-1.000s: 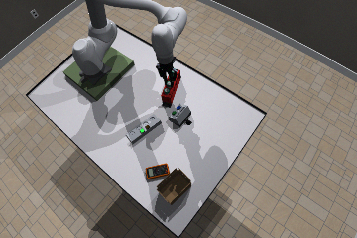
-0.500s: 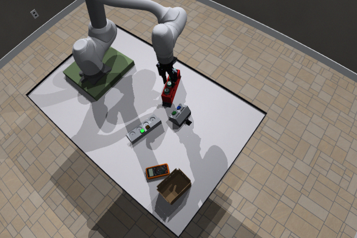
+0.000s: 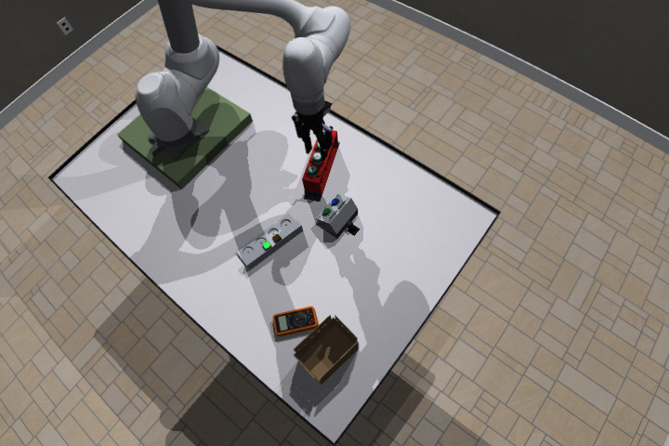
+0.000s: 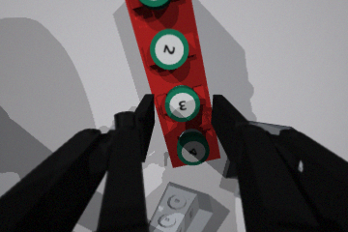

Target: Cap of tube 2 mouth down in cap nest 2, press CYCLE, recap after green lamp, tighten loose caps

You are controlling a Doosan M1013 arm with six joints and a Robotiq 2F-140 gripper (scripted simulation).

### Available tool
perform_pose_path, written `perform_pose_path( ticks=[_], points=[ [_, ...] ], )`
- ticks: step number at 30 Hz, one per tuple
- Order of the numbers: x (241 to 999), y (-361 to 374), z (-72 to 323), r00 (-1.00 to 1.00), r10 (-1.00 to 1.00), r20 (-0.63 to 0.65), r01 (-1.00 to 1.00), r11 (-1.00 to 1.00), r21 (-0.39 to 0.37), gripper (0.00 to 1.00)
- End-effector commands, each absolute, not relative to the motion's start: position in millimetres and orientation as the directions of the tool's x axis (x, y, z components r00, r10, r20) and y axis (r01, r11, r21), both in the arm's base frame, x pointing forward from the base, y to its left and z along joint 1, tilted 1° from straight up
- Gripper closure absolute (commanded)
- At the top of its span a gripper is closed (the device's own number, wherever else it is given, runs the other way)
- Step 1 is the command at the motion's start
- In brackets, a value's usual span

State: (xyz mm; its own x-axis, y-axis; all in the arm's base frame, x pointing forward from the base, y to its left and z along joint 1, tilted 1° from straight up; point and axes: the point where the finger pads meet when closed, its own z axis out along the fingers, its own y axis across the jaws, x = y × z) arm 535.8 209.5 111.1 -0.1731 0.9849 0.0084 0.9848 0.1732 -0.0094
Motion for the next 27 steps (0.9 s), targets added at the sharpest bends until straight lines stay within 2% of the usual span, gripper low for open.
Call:
perform_pose_path(
  ticks=[1,9,12,15,17,18,27],
  points=[
    [536,210,119,-0.173,0.985,0.009,0.985,0.173,-0.009,0.59],
    [536,209,135,-0.173,0.985,0.009,0.985,0.173,-0.009,0.59],
    [547,187,135,-0.411,0.912,0.011,0.912,0.411,-0.006,0.59],
    [552,173,135,-0.52,0.854,0.011,0.854,0.52,-0.005,0.59],
    [552,173,135,-0.52,0.854,0.011,0.854,0.52,-0.005,0.59],
    [556,166,134,-0.606,0.795,0.012,0.795,0.606,-0.004,0.59],
    [557,162,134,-0.615,0.788,0.012,0.788,0.615,-0.004,0.59]
  ],
)
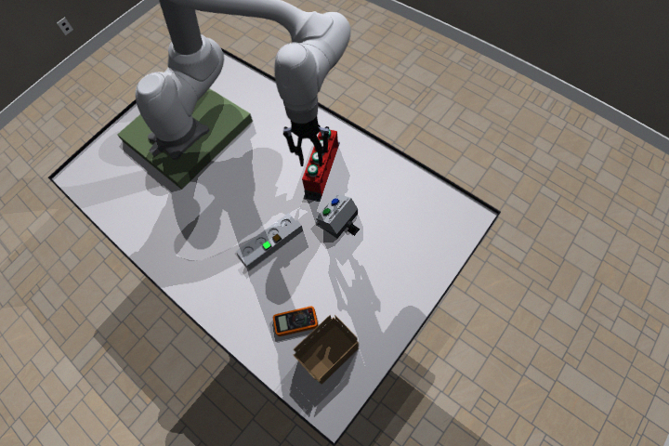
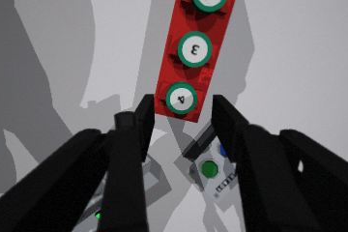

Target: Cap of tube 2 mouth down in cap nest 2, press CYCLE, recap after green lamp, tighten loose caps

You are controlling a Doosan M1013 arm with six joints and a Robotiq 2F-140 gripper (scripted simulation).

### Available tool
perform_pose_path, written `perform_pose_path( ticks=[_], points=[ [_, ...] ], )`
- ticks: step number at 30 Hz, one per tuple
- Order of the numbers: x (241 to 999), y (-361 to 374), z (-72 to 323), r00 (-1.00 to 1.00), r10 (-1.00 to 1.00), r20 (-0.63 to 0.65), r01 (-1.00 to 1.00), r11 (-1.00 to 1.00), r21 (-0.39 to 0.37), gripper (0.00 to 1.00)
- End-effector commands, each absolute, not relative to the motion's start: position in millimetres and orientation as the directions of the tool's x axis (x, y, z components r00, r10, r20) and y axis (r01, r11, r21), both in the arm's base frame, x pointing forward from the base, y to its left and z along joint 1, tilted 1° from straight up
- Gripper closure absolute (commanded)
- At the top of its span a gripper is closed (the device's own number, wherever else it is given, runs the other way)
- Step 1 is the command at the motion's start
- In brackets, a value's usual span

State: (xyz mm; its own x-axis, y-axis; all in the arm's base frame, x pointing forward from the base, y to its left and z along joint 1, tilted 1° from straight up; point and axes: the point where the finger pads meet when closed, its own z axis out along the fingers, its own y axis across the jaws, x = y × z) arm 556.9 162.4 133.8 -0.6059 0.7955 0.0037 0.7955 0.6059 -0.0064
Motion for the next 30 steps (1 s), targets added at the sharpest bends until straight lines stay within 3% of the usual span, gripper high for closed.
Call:
perform_pose_path(
  ticks=[1,14,30],
  points=[
    [557,162,131,-0.615,0.788,0.012,0.788,0.615,-0.004,0.59],
    [557,162,99,-0.615,0.788,0.012,0.788,0.615,-0.004,0.59],
    [557,162,95,-0.615,0.788,0.012,0.788,0.615,-0.004,0.59]
  ],
)
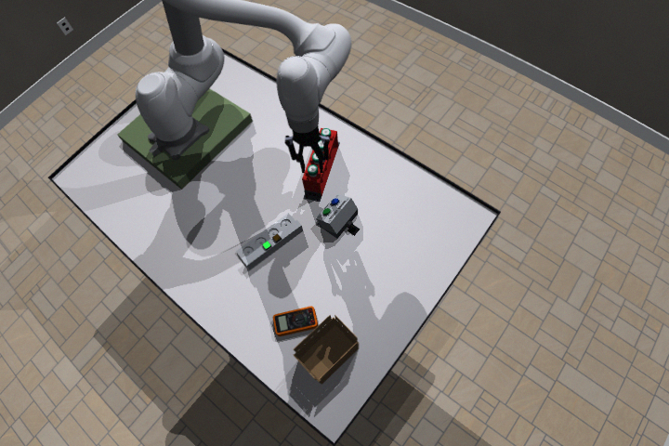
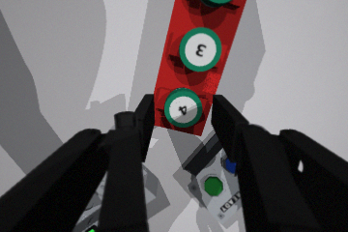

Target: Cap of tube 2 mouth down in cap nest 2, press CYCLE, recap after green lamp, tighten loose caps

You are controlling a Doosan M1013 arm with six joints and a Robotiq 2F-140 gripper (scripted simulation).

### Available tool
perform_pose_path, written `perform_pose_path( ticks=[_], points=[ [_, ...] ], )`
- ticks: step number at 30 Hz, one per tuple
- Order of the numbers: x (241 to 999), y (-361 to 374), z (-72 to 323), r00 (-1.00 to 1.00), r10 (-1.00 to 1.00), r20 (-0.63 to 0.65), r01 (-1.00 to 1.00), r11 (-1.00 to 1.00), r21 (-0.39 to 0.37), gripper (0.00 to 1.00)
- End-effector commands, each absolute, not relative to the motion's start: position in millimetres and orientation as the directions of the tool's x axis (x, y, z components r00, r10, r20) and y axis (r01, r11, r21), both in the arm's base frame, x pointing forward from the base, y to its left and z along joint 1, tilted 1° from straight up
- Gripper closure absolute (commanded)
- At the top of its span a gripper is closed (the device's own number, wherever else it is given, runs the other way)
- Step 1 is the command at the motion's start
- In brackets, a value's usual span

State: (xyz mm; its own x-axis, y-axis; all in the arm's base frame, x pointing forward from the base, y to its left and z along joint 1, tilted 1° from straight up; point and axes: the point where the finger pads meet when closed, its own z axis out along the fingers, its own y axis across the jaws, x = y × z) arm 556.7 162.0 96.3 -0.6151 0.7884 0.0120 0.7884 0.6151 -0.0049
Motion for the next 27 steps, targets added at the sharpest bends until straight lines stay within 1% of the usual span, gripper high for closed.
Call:
perform_pose_path(
  ticks=[1,19,20,27],
  points=[
    [557.1,162.2,94.9,-0.615,0.788,0.012,0.788,0.615,-0.004,0.59],
    [557.0,162.2,88.9,-0.615,0.788,0.012,0.788,0.615,-0.004,0.59],
    [557.0,162.2,88.9,-0.615,0.788,0.012,0.788,0.615,-0.004,0.7],
    [557.0,162.2,89.0,-0.615,0.788,0.012,0.788,0.615,-0.004,0.7]
  ],
)
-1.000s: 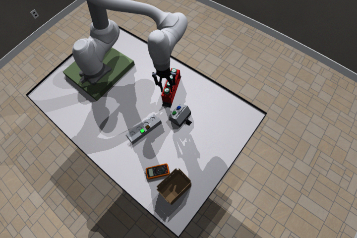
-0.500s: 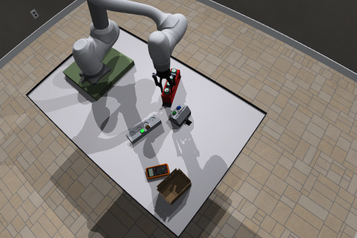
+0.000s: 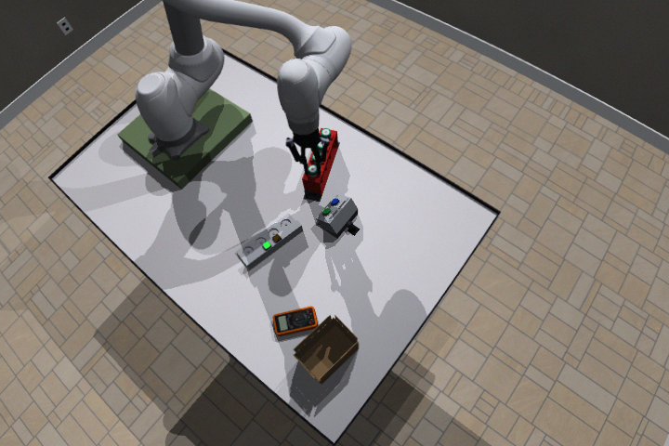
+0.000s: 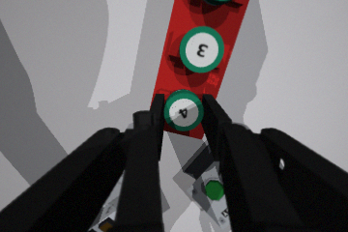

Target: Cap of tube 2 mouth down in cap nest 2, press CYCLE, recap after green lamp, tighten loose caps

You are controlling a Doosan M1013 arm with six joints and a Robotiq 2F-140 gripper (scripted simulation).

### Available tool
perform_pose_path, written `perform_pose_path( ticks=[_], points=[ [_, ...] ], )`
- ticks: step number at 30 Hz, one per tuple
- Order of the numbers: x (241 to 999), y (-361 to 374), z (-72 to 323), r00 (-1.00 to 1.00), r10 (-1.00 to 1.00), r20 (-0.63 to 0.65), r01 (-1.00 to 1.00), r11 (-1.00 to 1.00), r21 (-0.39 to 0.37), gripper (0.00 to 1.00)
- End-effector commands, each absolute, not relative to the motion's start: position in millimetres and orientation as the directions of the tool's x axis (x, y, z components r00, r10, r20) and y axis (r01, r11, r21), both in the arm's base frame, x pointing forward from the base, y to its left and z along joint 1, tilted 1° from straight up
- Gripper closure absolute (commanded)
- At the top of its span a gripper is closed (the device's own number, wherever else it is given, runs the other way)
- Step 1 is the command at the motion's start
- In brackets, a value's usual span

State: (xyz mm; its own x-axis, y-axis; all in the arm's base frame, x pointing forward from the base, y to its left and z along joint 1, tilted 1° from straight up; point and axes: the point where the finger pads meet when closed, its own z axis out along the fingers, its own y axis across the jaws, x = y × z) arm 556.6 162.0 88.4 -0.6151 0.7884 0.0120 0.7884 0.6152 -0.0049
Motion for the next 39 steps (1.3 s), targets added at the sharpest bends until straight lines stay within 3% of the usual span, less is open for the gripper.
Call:
perform_pose_path(
  ticks=[1,7,33,38,39],
  points=[
    [557.0,162.2,89.0,-0.615,0.788,0.012,0.788,0.615,-0.004,0.7],
    [557.0,162.2,89.0,-0.615,0.788,0.012,0.788,0.615,-0.004,0.7],
    [557.0,162.2,88.8,-0.181,0.983,0.009,0.983,0.181,-0.009,0.7],
    [557.0,162.2,88.8,-0.173,0.985,0.009,0.985,0.173,-0.009,0.7],
    [557.0,162.2,88.9,-0.173,0.985,0.009,0.985,0.173,-0.009,0.59]
  ],
)
